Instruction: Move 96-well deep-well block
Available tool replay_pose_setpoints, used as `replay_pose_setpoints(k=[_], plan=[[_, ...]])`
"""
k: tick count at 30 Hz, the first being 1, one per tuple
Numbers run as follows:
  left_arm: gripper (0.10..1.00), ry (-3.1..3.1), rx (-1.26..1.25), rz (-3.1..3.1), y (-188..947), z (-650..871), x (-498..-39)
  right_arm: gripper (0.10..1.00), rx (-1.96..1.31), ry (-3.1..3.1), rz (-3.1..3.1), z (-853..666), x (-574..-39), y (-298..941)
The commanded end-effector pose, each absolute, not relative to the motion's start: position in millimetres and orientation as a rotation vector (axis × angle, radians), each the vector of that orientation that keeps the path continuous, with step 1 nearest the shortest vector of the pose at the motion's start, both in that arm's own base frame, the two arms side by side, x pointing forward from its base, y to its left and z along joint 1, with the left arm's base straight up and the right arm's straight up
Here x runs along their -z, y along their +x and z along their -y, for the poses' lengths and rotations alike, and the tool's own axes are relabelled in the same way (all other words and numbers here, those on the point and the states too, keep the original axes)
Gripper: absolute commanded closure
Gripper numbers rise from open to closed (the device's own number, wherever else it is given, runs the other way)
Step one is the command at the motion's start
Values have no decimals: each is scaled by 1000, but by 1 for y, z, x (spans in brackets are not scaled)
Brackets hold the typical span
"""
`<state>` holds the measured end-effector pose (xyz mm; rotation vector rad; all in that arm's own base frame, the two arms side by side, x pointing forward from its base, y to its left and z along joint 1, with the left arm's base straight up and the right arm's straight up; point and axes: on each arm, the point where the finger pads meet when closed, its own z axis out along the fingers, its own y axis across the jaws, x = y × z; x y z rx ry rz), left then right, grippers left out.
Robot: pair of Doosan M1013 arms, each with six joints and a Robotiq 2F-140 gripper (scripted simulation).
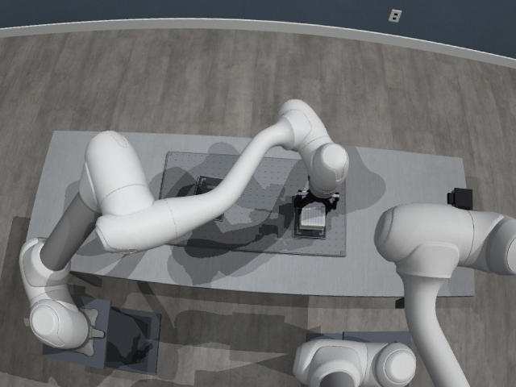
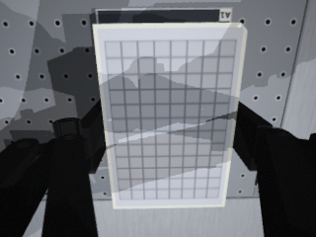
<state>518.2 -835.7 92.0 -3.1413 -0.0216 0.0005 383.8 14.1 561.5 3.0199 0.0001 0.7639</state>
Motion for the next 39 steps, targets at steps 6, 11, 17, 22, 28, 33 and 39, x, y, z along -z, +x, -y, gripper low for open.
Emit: replay_pose_setpoints(k=[6, 11, 17, 22, 28, 33, 39], plan=[[493, -3143, 2, 21, 519, 836, -80, 98, -765, 3020, 0, -14, -562, 384], [493, -3143, 2, 21, 519, 836, -73, 98, -765, 3020, 0, -14, -562, 384], [493, -3143, 2, 21, 519, 836, -66, 98, -765, 3020, 0, -14, -562, 384], [493, -3143, 2, 21, 519, 836, -66, 98, -765, 3020, 0, -14, -562, 384], [493, -3143, 2, 21, 519, 836, -66, 98, -765, 3020, 0, -14, -562, 384], [493, -3143, 2, 21, 519, 836, -66, 98, -765, 3020, 0, -14, -562, 384], [493, -3143, 2, 21, 519, 836, -65, 98, -765, 3020, 0, -14, -562, 384]])
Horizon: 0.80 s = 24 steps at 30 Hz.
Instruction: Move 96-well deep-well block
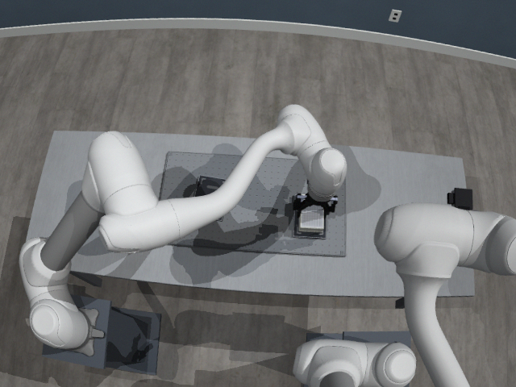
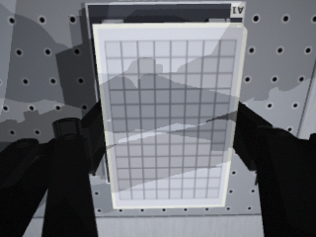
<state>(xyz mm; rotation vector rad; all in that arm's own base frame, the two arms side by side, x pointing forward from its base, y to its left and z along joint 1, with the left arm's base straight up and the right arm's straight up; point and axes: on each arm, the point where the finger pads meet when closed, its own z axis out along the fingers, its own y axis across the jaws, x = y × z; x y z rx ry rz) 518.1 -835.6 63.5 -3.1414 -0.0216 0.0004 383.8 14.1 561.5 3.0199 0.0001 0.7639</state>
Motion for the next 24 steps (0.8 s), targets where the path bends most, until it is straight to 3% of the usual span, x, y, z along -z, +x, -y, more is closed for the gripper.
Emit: replay_pose_setpoints(k=[1, 24], plan=[[493, -3143, 2, 21, 519, 836, -65, 98, -765, 3020, 0, -14, -562, 384], [493, -3143, 2, 21, 519, 836, -62, 98, -765, 3020, 0, -14, -562, 384]])
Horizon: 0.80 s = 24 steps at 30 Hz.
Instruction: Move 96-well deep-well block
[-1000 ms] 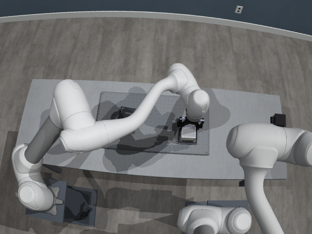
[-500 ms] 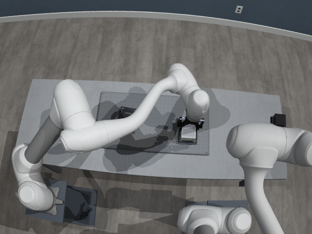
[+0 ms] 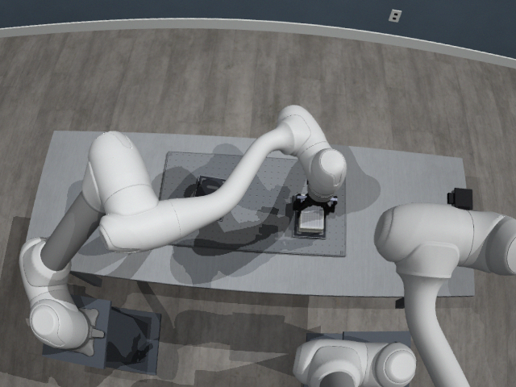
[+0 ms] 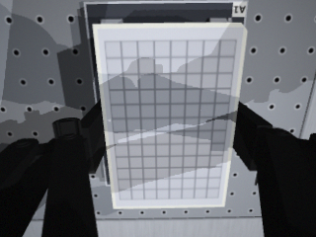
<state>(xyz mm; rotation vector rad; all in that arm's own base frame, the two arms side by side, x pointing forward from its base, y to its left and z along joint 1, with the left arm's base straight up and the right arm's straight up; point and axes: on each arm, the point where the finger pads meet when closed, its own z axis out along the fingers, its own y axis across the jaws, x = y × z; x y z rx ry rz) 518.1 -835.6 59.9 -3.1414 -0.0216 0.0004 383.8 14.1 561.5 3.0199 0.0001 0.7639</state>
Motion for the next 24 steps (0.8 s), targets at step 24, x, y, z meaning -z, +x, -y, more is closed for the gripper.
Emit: replay_pose_setpoints(k=[24], plan=[[493, -3143, 2, 21, 519, 836, -58, 98, -765, 3020, 0, -14, -562, 384]])
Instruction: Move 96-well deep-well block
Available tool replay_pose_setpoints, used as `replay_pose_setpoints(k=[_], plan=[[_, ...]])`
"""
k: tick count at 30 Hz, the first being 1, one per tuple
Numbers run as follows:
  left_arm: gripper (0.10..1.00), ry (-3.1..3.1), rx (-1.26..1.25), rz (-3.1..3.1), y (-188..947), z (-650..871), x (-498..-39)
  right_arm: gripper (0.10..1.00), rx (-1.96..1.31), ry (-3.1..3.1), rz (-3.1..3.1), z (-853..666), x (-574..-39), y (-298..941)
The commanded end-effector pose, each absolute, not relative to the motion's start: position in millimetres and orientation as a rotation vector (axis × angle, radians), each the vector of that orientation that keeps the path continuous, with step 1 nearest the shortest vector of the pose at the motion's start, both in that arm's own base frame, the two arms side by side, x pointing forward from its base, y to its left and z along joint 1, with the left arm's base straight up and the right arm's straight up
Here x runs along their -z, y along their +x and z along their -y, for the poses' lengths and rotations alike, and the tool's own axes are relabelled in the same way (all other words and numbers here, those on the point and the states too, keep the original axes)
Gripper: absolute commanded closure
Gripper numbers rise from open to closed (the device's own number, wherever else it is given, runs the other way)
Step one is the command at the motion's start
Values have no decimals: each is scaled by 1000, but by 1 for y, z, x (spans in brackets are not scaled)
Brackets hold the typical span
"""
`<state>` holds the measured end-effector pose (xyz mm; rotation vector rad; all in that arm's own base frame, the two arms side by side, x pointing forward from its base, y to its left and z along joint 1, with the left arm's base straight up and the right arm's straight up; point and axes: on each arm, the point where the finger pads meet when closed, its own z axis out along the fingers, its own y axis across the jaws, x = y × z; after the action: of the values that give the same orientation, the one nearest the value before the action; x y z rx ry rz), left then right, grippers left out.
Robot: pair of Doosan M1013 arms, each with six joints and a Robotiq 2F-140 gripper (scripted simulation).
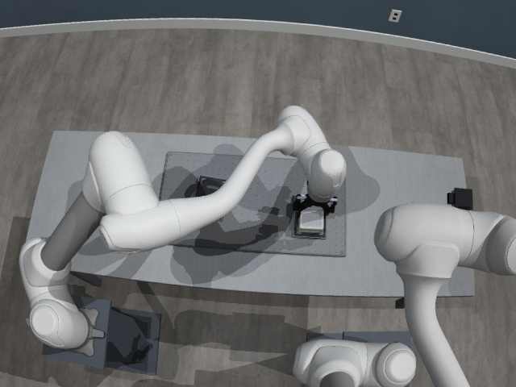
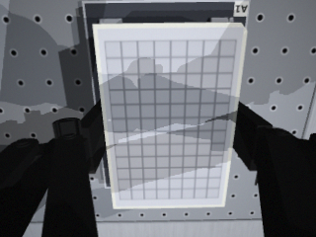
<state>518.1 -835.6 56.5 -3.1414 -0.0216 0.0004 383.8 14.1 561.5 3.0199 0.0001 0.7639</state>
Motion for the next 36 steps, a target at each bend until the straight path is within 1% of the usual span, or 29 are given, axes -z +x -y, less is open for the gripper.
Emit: replay_pose_setpoints(k=[1, 19, 20, 36], plan=[[493, -3143, 2, 21, 519, 836, -58, 98, -765, 3020, 0, -14, -562, 384], [493, -3143, 2, 21, 519, 836, -55, 98, -765, 3020, 0, -14, -562, 384], [98, -3143, 2, 21, 519, 836, -55, 98, -765, 3020, 0, -14, -562, 384], [98, -3143, 2, 21, 519, 836, -55, 98, -765, 3020, 0, -14, -562, 384]])
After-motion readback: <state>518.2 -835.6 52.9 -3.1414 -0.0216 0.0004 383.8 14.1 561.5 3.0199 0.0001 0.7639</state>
